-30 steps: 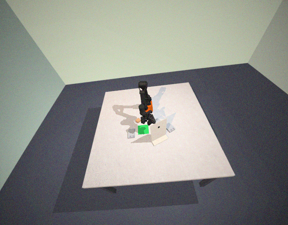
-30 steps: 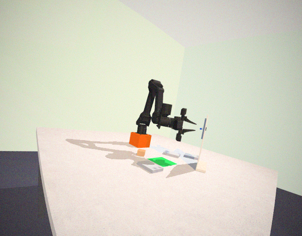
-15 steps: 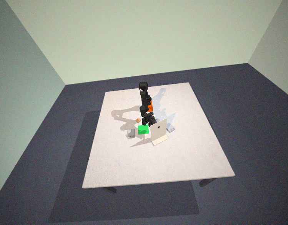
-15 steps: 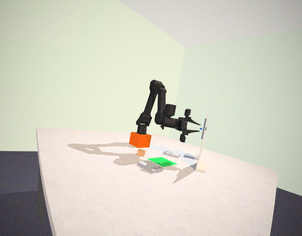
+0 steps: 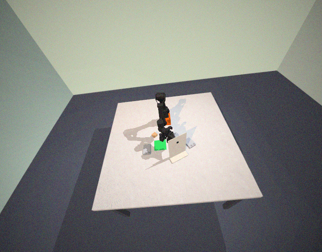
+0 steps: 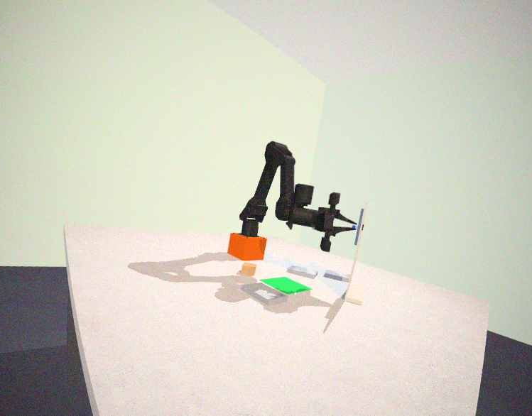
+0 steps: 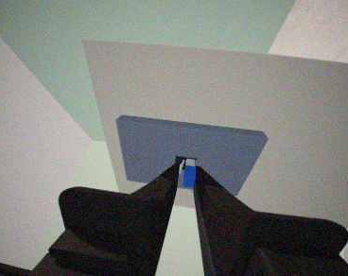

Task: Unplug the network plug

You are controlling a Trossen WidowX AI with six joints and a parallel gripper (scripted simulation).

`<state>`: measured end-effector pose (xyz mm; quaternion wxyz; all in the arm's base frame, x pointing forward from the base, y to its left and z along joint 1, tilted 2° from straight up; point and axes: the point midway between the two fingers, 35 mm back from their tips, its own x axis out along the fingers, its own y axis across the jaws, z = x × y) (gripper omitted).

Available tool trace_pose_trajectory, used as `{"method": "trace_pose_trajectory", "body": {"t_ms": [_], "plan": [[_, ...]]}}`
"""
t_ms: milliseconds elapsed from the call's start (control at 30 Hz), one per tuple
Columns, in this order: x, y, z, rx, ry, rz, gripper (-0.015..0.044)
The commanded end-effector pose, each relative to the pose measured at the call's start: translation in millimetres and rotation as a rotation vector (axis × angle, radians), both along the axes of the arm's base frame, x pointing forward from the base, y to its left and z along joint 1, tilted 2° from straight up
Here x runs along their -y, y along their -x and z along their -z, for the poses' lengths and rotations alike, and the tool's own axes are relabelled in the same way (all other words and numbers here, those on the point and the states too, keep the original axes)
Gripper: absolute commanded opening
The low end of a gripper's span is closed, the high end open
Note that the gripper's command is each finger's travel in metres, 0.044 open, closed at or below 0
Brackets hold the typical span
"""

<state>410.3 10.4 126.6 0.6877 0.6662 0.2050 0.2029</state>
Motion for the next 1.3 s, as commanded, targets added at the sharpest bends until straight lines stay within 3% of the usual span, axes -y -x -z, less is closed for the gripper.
{"method": "trace_pose_trajectory", "body": {"t_ms": [0, 167, 1267], "plan": [[0.4, -0.5, 0.9, -0.006, -0.005, 0.004, 0.0031], [0.4, -0.5, 0.9, -0.006, -0.005, 0.004, 0.0], [6.9, 18.6, 1.3, -0.008, -0.004, 0.004, 0.0]]}}
